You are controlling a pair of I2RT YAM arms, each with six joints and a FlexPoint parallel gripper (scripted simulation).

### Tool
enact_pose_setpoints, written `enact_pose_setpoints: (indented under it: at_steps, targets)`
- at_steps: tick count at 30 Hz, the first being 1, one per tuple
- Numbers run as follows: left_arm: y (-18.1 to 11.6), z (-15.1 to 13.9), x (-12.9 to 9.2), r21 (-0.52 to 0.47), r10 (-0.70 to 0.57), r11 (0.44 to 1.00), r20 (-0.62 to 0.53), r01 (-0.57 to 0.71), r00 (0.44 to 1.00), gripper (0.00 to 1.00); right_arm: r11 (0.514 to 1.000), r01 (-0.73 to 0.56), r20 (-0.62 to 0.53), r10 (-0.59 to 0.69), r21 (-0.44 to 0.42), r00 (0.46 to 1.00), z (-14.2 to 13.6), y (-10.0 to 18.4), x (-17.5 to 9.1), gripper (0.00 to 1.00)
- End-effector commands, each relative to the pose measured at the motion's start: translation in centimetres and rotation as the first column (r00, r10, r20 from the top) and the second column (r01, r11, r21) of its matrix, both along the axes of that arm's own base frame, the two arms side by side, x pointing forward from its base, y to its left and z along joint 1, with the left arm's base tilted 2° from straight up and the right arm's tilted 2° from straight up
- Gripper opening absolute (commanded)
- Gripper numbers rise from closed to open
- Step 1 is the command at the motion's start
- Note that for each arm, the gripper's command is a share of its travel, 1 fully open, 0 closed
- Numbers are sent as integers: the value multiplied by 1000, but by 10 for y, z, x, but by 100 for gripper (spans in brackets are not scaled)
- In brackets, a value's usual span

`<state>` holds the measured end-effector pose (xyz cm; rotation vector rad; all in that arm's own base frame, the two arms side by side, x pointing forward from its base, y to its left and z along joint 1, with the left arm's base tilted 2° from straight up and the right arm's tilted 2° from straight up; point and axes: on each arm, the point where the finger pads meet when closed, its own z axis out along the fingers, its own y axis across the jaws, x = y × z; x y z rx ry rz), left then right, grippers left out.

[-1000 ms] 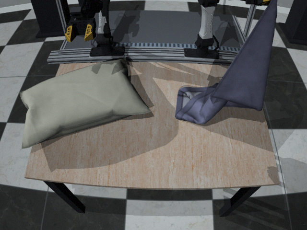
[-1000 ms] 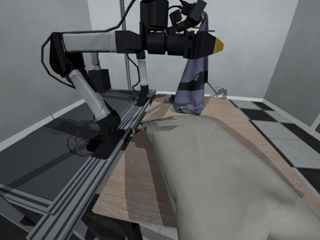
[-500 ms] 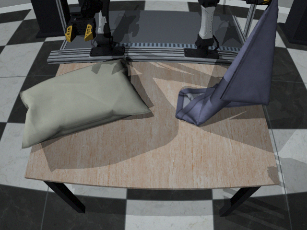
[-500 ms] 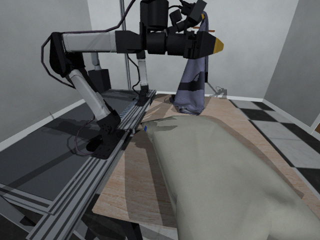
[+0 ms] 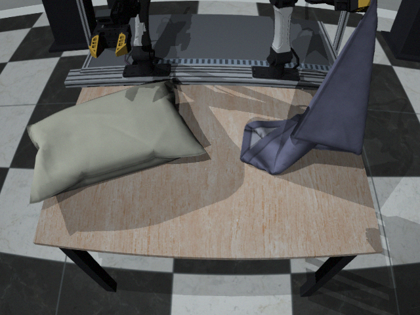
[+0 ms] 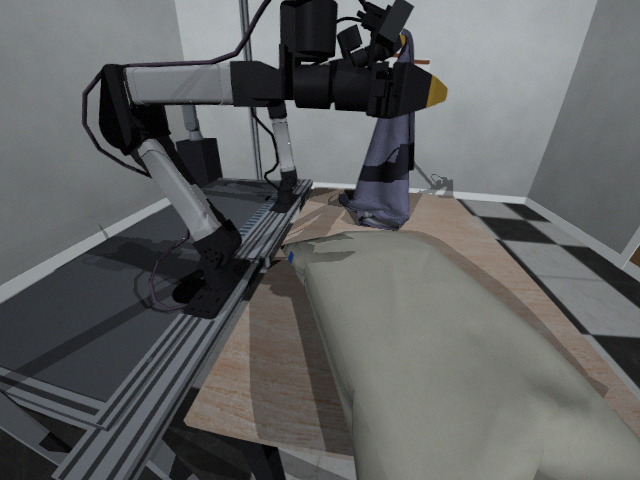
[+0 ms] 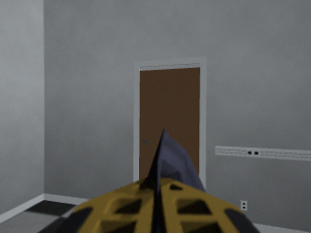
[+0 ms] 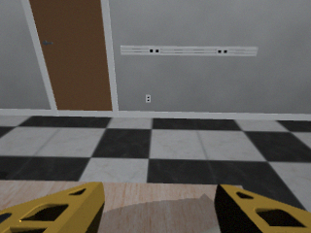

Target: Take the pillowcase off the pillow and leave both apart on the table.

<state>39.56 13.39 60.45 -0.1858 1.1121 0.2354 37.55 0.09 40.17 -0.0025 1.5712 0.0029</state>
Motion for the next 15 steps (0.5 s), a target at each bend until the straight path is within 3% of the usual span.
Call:
enact_pose_setpoints:
  at_steps: [1,15]
  targets:
    - [-1,17,-31,20,23,999,102,-25,995,0,1000,-11,36,11,-6,999,13,3,-9,60]
    - [-2,-24,-47,17,35,999,94,-37,995,0,1000,-11,36,11,-6,999,13,3,-9,60]
